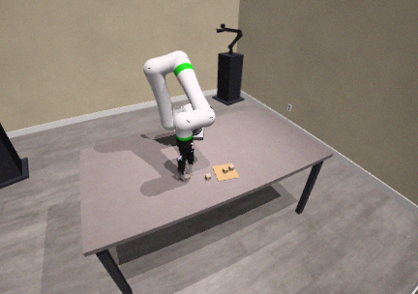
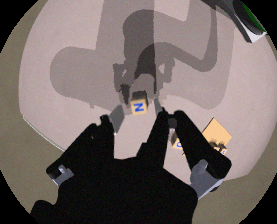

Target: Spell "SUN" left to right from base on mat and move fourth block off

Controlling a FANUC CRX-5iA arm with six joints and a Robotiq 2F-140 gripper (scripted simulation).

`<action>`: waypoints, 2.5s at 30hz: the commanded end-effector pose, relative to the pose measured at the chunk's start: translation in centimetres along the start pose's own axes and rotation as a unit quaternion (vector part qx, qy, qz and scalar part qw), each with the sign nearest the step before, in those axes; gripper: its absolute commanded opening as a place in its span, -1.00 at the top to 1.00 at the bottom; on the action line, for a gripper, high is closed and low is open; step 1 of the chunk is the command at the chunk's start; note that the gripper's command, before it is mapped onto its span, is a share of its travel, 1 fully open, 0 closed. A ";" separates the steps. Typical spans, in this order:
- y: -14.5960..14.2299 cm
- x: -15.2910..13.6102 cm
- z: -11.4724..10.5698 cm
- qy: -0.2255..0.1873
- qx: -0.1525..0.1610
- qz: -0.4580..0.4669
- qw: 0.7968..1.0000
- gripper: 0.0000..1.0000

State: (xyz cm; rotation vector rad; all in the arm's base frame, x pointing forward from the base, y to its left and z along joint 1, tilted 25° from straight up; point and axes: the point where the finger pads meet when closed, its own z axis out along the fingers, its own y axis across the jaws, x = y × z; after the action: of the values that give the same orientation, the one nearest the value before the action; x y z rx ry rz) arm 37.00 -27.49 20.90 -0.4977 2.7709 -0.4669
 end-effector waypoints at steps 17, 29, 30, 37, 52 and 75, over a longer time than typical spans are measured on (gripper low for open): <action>0.0 0.0 3.2 0.000 0.000 0.000 1.000 0.20; 0.0 0.0 3.4 0.000 0.000 0.000 1.000 0.20; 0.0 0.0 3.4 0.000 0.000 0.000 1.000 0.20; 0.0 0.0 3.4 0.000 0.000 0.000 1.000 0.44; 0.0 0.0 3.4 0.000 0.000 0.000 1.000 0.68; 0.0 0.0 3.4 0.000 0.000 0.000 1.000 0.68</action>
State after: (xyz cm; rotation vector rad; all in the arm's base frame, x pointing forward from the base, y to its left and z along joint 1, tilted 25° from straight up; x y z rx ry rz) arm 38.15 -28.39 17.82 -0.4977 2.7706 -0.4671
